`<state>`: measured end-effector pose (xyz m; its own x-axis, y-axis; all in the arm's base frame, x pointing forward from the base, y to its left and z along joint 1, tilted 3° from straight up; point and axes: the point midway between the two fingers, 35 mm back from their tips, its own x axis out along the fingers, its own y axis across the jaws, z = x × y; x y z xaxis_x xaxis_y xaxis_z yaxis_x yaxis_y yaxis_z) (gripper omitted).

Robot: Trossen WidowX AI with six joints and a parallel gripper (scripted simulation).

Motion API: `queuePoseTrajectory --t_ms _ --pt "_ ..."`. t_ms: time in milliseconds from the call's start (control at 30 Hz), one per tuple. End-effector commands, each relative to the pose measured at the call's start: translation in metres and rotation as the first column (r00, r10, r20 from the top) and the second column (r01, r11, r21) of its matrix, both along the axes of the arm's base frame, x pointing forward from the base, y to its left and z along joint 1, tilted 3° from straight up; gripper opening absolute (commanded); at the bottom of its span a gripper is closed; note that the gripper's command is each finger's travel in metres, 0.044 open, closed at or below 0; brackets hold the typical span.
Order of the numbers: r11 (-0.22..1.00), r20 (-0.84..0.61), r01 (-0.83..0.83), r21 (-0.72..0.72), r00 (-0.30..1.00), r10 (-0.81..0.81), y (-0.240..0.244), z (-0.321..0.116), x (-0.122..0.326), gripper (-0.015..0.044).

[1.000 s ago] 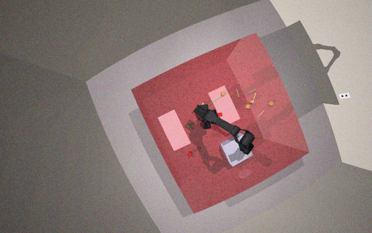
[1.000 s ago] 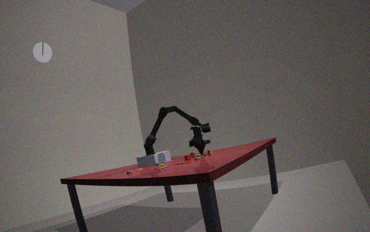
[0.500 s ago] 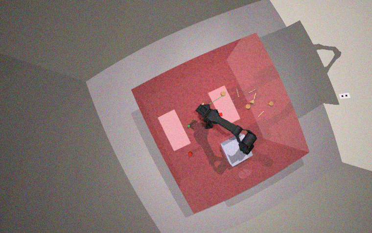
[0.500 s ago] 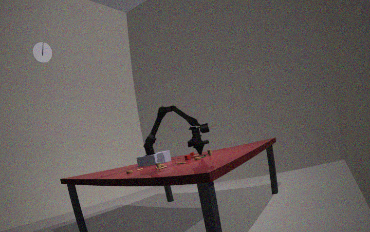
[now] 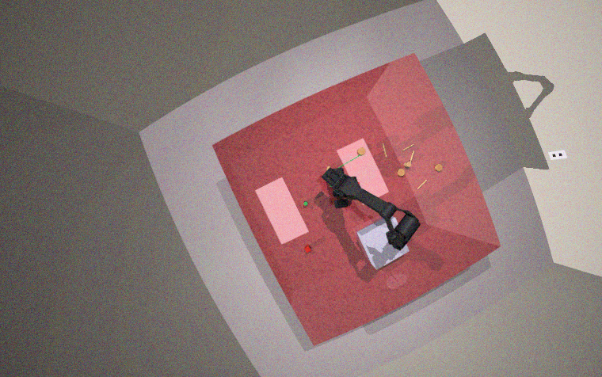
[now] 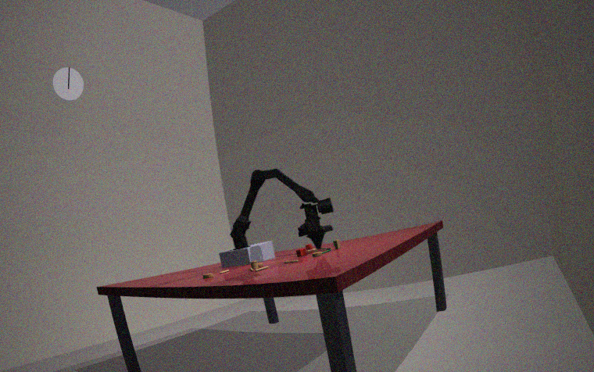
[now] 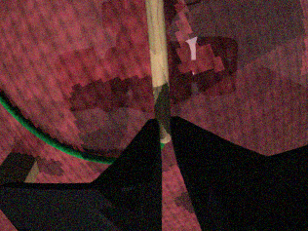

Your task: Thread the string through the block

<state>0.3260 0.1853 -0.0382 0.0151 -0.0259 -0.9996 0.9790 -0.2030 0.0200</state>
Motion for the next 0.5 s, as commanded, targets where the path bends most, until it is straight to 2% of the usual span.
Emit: queuePoseTrajectory --t_ms 0,467 --pt "1.000 0.002 -0.003 0.003 1.000 0.003 -0.005 0.002 -0.002 0.0000" --pt "1.000 0.002 -0.003 0.003 1.000 0.003 -0.021 0.003 -0.006 0.0000"
